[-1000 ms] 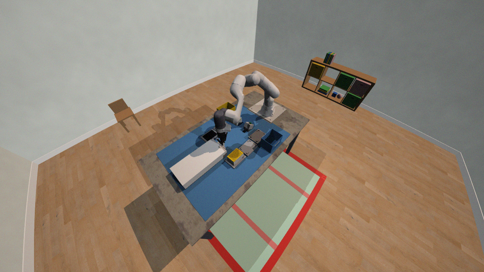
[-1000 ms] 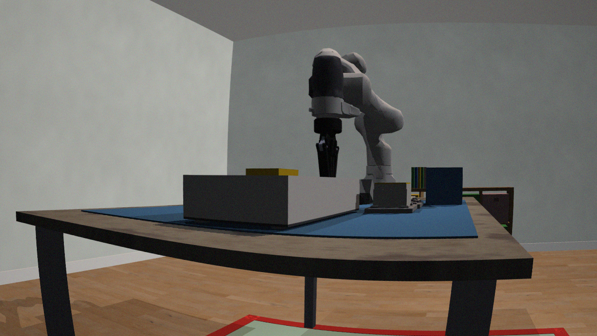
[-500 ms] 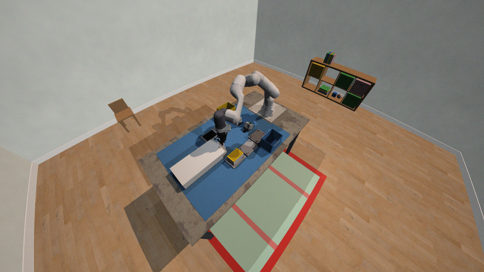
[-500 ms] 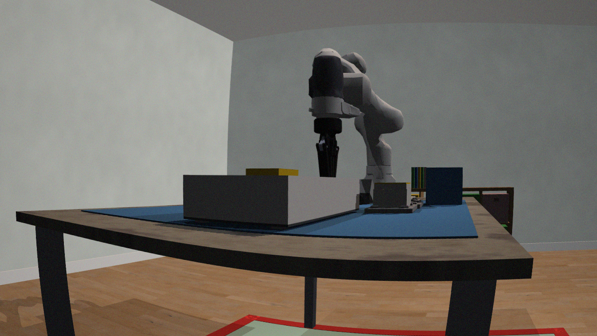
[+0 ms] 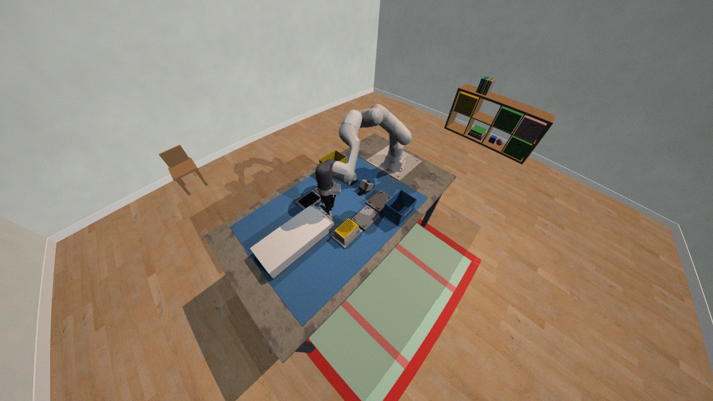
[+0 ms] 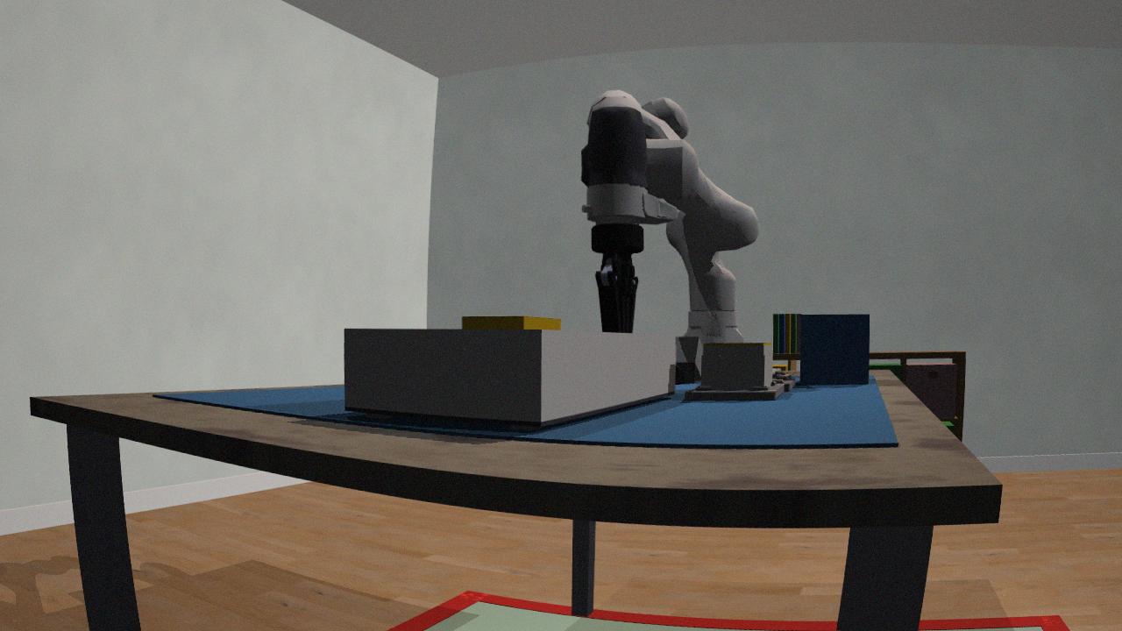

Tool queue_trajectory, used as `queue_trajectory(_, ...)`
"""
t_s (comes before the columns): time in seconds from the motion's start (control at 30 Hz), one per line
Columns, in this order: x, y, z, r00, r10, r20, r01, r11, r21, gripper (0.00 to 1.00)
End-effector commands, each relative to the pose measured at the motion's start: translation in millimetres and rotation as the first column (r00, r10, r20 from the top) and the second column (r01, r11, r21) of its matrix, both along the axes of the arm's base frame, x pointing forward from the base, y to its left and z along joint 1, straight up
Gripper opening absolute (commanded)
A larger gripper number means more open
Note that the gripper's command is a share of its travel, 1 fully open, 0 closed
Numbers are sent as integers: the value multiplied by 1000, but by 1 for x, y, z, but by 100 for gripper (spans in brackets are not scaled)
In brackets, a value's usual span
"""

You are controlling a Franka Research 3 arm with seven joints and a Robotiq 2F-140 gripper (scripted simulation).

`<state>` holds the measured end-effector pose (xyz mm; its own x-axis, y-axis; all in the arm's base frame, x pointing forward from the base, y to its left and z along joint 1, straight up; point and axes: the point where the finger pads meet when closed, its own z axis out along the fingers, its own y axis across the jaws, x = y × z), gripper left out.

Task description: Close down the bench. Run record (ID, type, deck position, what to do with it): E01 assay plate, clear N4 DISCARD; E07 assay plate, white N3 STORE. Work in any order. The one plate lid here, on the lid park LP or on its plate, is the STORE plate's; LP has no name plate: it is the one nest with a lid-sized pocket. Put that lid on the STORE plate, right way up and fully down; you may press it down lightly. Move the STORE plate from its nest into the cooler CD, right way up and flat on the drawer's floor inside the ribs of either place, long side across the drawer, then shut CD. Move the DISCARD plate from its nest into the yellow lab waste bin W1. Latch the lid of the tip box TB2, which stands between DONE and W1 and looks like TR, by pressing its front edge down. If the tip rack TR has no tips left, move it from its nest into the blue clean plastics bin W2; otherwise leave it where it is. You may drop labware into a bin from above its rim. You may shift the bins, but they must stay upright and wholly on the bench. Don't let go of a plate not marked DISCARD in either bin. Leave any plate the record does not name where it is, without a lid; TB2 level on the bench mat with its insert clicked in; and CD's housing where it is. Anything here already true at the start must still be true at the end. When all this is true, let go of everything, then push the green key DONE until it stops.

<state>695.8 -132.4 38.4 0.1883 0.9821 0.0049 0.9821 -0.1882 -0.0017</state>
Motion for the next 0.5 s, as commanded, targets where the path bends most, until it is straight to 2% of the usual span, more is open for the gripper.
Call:
queue_trajectory(0.0,-2,-1,2,1000,0,9,0,1000,-2,0)
queue_trajectory(0.47,-17,2,2,1000,0,9,0,1000,-2,0)
